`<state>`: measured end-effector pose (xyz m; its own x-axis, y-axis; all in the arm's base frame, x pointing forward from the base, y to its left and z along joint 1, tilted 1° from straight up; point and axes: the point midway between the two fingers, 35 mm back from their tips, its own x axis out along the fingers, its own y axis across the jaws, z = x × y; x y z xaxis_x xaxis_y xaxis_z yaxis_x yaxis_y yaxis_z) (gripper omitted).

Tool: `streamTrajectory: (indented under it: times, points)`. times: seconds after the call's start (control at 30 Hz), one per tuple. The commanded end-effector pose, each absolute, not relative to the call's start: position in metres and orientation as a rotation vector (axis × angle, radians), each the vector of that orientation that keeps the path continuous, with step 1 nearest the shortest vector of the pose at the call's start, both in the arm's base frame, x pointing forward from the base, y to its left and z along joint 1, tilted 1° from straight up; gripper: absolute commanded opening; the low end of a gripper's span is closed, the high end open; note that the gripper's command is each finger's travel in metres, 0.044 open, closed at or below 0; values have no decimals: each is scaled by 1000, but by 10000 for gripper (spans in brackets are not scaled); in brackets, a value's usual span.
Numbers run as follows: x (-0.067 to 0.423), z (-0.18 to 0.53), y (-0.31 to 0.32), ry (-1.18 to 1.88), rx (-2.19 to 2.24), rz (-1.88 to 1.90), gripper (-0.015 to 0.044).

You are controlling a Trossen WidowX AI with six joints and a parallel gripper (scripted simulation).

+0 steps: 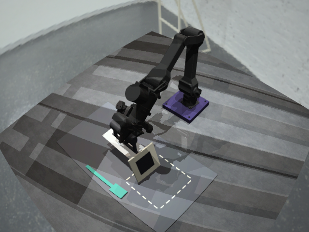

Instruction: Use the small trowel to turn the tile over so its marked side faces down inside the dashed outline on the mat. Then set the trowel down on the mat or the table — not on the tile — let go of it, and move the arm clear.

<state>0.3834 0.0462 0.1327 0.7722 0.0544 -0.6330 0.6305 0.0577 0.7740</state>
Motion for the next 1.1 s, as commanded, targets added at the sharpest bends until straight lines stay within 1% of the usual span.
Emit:
streamTrajectory:
  times: [0.0,1.07]
  points:
    - [385,138,56,576,1474,-461,0]
    - [382,120,94,578,1477,-461,0]
